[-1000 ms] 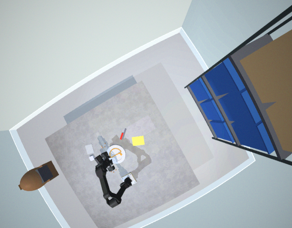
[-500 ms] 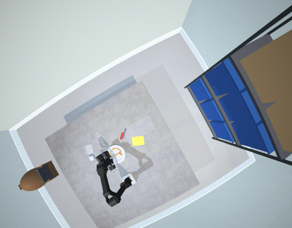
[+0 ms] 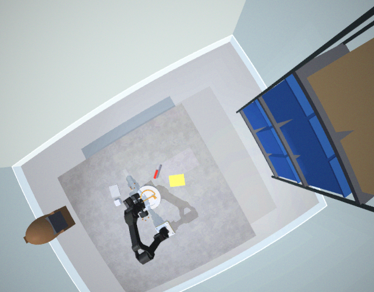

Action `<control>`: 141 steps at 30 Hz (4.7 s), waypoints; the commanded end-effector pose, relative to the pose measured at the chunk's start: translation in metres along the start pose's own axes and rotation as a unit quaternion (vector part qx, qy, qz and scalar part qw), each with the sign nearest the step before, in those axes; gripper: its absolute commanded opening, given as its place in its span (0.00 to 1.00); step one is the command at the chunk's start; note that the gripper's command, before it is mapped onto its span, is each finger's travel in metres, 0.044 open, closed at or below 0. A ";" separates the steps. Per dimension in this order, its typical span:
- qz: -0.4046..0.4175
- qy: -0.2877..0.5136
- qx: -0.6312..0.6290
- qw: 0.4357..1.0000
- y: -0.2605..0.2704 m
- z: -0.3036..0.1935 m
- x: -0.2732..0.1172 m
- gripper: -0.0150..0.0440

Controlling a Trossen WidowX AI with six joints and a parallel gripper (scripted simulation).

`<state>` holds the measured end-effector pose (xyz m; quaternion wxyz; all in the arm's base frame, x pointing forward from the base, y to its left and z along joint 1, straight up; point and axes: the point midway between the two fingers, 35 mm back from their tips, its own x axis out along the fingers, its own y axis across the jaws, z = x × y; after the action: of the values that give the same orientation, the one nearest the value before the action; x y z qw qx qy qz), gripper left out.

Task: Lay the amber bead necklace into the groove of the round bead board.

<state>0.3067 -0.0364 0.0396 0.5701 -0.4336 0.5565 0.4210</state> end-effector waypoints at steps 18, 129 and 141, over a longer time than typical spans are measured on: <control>-0.001 0.000 0.000 1.000 0.000 0.000 -0.001 0.25; 0.000 0.000 0.832 0.555 0.009 0.001 -0.028 0.46; -0.001 0.000 0.965 0.264 0.008 -0.001 -0.035 0.46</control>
<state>0.2947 -0.0311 0.0586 0.6860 0.1772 0.6833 -0.1764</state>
